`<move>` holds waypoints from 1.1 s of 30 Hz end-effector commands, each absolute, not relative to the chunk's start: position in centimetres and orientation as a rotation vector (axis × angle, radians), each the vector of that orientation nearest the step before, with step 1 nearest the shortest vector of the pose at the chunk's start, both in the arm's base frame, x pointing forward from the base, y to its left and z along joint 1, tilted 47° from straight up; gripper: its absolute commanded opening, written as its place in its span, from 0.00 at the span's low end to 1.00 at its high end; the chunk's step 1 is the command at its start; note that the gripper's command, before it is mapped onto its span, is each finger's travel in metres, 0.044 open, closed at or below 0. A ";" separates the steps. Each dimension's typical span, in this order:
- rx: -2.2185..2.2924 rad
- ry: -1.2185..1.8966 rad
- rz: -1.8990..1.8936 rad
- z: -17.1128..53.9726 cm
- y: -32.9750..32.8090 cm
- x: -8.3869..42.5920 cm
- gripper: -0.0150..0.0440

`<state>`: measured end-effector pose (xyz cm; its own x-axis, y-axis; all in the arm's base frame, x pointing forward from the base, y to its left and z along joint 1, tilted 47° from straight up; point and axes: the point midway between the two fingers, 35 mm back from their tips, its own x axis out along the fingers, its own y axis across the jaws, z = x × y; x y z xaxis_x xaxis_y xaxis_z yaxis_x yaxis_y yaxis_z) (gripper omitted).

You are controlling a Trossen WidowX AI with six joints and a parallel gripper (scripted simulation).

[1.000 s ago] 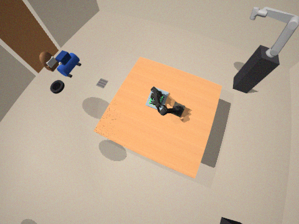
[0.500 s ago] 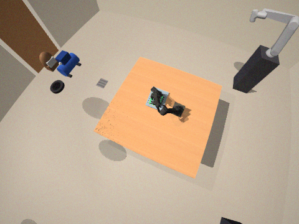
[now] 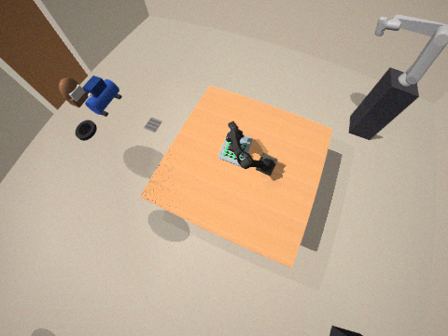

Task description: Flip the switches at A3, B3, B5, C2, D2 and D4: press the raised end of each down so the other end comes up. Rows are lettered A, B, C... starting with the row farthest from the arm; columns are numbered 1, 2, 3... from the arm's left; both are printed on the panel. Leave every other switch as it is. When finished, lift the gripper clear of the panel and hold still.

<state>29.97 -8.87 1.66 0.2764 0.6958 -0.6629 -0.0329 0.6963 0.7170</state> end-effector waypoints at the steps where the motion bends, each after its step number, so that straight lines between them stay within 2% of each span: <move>1: 0.665 1.205 0.534 -0.4 -11.4 30.8 0.25; 33: 0.661 1.228 0.546 -4.4 -7.4 32.5 0.25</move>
<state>32.70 -7.72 -4.01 0.2567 0.6941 -0.6725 -0.0403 0.7029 0.7101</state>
